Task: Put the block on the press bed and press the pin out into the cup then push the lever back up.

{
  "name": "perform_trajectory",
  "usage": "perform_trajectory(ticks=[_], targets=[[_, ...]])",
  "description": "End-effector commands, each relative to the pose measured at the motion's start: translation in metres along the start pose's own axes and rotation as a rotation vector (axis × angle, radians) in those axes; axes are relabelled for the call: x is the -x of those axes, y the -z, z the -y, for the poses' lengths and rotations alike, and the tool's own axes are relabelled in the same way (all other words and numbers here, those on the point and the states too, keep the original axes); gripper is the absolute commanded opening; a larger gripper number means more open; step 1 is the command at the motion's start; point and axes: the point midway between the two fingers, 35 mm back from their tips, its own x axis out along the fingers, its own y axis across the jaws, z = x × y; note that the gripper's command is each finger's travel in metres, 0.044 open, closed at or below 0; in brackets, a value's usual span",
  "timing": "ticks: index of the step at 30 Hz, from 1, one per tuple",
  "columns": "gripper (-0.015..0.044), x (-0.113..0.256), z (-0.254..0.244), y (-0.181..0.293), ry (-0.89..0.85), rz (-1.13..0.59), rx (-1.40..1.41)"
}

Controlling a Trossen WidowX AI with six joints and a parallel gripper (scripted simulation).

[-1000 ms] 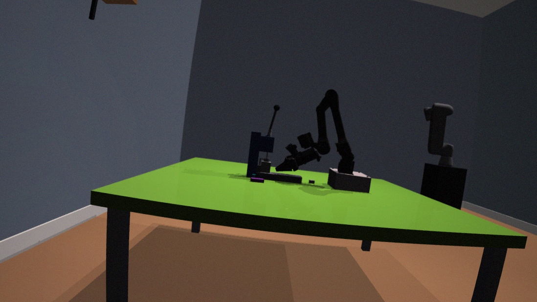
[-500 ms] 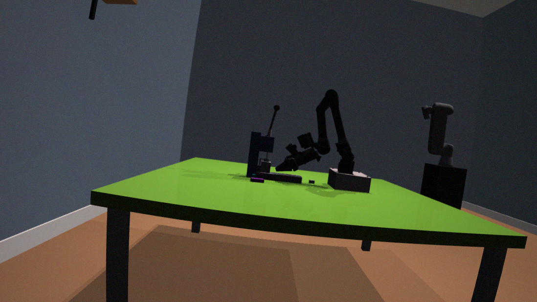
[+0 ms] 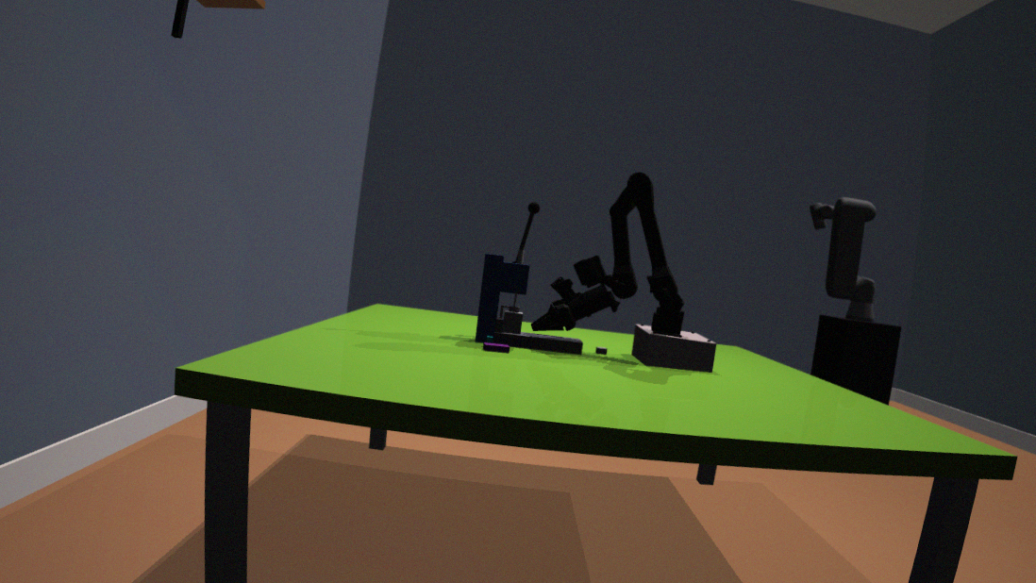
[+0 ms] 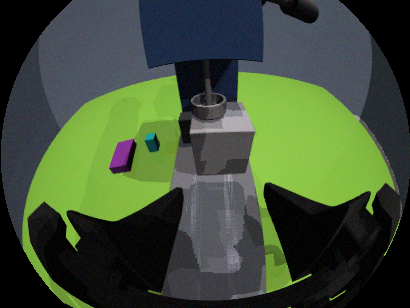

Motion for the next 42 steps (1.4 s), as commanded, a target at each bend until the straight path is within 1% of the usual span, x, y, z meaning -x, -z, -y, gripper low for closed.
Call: perform_trajectory(ticks=[1,7,14,21,25,26,30,31,36,42], targets=[[0.03,0.0,0.0,0.0,0.0,0.0,0.0],[0.03,0.004,0.001,-0.006,-0.002,0.005,-0.002],[0.03,0.029,0.003,-0.027,-0.002,0.004,-0.001],[0.03,0.058,0.001,-0.038,-0.001,0.004,-0.001],[0.03,0.061,0.001,-0.038,-0.001,0.004,-0.001],[0.0326,0.06,0.002,-0.04,-0.001,0.002,-0.001],[0.0431,0.052,0.016,-0.072,0.004,-0.025,0.003],[0.044,0.051,0.02,-0.082,0.005,-0.033,0.004],[0.044,0.051,0.04,-0.131,0.009,-0.074,0.008],[0.044,0.068,0.058,-0.187,0.012,-0.124,0.01]])
